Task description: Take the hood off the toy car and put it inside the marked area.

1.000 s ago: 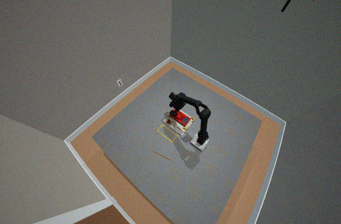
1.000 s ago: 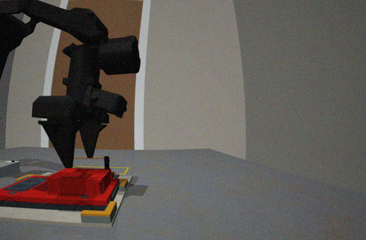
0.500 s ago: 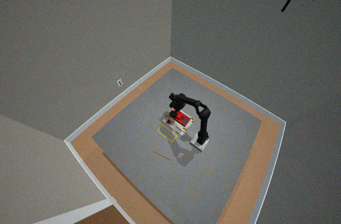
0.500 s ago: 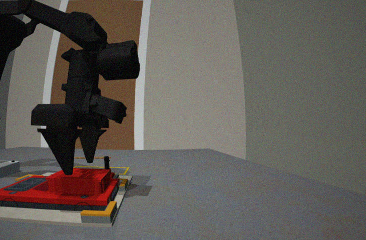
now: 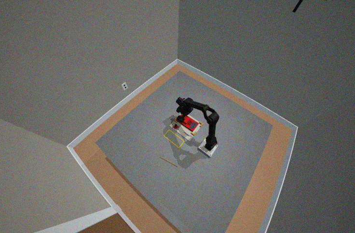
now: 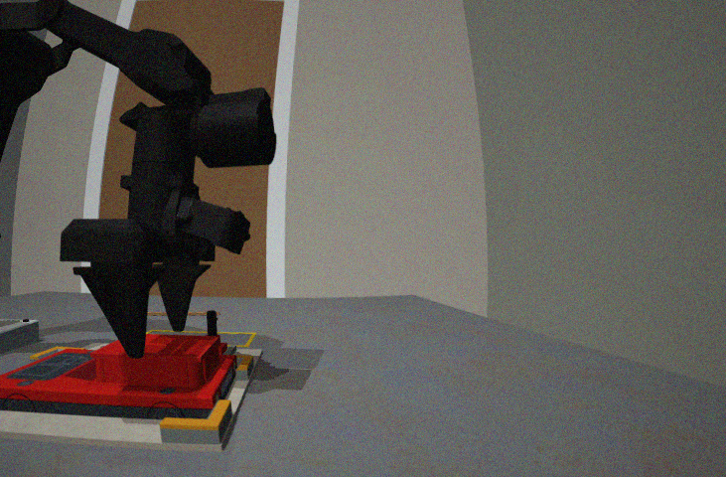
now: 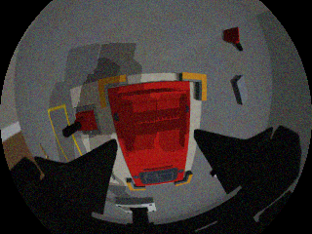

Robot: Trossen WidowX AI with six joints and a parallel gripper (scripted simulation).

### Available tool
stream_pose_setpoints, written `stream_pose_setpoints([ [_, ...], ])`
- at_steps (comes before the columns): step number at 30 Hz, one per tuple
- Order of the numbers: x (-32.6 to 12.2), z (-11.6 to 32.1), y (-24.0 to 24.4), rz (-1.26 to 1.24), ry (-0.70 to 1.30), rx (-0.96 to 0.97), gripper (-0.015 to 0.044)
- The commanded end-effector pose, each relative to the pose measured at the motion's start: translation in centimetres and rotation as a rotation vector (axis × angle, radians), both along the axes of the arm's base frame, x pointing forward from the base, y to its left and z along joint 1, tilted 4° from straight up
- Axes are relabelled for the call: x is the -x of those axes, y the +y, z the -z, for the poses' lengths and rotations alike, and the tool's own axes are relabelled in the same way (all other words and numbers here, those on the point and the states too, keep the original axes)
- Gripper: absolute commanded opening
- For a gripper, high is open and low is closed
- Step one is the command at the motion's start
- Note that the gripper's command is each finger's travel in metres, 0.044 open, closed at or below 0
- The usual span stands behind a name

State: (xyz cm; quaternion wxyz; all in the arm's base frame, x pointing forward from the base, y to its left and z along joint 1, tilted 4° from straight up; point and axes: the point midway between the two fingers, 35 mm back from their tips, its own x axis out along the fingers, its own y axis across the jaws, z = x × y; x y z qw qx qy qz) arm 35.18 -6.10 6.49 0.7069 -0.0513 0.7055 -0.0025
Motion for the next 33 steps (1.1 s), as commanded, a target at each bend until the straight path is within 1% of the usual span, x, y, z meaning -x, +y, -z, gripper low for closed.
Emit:
stream_pose_setpoints([
  [1,0.0,0.3,0.0,-0.003,0.001,-0.004,0.0440],
  [32,0.0,1.8,-0.1,-0.003,0.002,-0.004,0.0440],
  [33,0.0,1.5,-0.1,0.000,-0.001,0.000,0.0414],
])
